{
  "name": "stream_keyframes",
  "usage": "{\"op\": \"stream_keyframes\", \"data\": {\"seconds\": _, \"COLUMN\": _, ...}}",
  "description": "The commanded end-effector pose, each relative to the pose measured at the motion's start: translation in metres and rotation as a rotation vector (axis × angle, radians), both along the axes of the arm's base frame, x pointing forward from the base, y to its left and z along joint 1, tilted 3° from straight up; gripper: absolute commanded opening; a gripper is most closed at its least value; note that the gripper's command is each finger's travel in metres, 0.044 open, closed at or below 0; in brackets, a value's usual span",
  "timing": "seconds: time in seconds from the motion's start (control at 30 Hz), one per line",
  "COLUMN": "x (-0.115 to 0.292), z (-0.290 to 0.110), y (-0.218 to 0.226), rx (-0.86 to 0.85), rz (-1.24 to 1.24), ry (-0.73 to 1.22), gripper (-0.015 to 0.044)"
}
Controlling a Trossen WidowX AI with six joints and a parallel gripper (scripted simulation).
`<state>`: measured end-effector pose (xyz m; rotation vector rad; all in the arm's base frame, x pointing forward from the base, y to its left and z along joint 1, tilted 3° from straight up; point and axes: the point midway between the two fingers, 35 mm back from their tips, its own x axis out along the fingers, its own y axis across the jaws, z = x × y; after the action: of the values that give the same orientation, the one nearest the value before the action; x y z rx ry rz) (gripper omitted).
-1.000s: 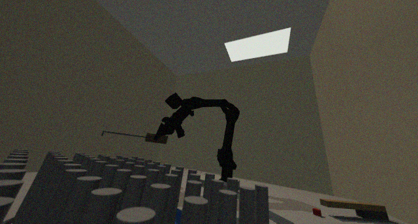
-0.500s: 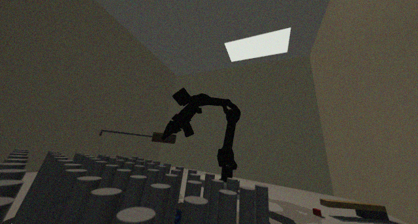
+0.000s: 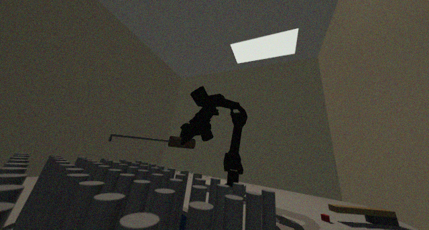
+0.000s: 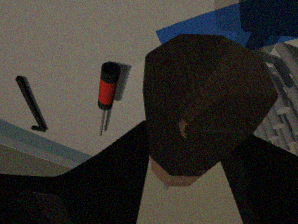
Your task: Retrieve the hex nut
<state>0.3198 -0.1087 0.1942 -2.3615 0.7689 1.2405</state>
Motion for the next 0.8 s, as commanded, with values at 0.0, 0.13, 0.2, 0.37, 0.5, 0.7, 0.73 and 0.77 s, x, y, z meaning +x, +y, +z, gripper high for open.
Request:
{"op": "stream_keyframes", "data": {"seconds": 0.0, "x": 0.002, "z": 0.002, "y": 0.022, "rx": -0.004, "rz": 0.027, "ry": -0.001, "gripper": 0.0}}
{"op": "stream_keyframes", "data": {"seconds": 0.13, "x": 0.002, "z": 0.002, "y": 0.042, "rx": -0.005, "rz": 0.056, "ry": 0.001, "gripper": 0.0}}
{"op": "stream_keyframes", "data": {"seconds": 0.2, "x": 0.002, "z": 0.003, "y": 0.052, "rx": -0.006, "rz": 0.071, "ry": 0.001, "gripper": 0.0}}
{"op": "stream_keyframes", "data": {"seconds": 0.37, "x": 0.001, "z": 0.004, "y": 0.076, "rx": -0.009, "rz": 0.108, "ry": 0.002, "gripper": 0.0}}
{"op": "stream_keyframes", "data": {"seconds": 0.5, "x": -0.002, "z": 0.005, "y": 0.094, "rx": -0.012, "rz": 0.138, "ry": 0.001, "gripper": 0.0}}
{"op": "stream_keyframes", "data": {"seconds": 0.7, "x": -0.007, "z": 0.006, "y": 0.122, "rx": -0.017, "rz": 0.183, "ry": -0.002, "gripper": 0.0}}
{"op": "stream_keyframes", "data": {"seconds": 0.73, "x": -0.009, "z": 0.006, "y": 0.126, "rx": -0.018, "rz": 0.191, "ry": -0.003, "gripper": 0.0}}
{"op": "stream_keyframes", "data": {"seconds": 0.77, "x": -0.01, "z": 0.007, "y": 0.131, "rx": -0.019, "rz": 0.198, "ry": -0.004, "gripper": 0.0}}
